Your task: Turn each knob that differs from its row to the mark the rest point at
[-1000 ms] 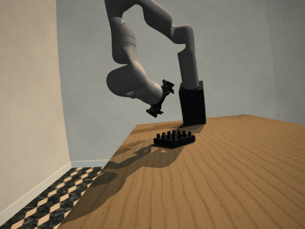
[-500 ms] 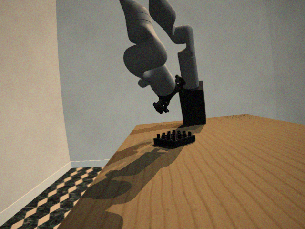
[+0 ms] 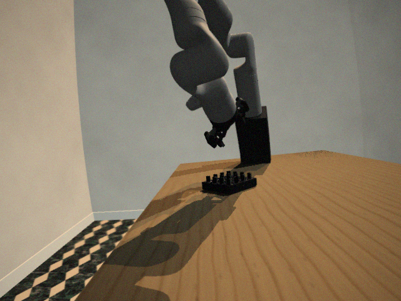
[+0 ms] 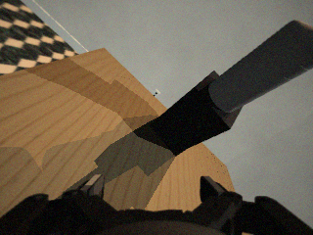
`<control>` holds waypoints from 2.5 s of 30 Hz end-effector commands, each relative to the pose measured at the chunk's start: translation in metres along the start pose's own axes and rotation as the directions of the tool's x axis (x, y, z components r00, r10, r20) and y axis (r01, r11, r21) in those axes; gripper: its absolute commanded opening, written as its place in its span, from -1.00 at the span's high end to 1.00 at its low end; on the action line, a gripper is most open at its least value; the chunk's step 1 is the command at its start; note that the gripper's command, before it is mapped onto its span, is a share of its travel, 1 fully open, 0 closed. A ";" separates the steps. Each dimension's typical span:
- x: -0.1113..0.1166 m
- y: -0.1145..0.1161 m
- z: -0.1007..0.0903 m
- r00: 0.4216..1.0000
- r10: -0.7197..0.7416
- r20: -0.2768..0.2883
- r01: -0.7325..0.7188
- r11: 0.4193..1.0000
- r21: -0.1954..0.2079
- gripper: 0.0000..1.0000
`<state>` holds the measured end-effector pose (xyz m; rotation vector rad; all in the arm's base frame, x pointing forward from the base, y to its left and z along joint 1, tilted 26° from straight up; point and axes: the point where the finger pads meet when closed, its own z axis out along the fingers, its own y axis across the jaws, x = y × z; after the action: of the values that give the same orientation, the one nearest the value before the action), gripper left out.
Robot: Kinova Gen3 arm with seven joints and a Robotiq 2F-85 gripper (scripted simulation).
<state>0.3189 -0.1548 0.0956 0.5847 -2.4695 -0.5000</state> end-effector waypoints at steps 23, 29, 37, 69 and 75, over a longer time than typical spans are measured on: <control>-0.019 0.011 -0.015 0.997 0.066 0.040 -0.070 0.994 0.081 -1.00; -0.024 0.015 -0.020 0.995 0.086 0.056 -0.091 0.990 0.104 -1.00; -0.030 0.019 -0.025 0.992 0.105 0.074 -0.114 0.986 0.126 -1.00; -0.049 0.032 -0.040 0.978 0.158 0.138 -0.182 0.966 0.186 -1.00; -0.055 0.037 -0.046 0.971 0.173 0.162 -0.205 0.958 0.203 -1.00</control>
<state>0.3739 -0.1107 0.1230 0.4042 -2.6952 -0.2049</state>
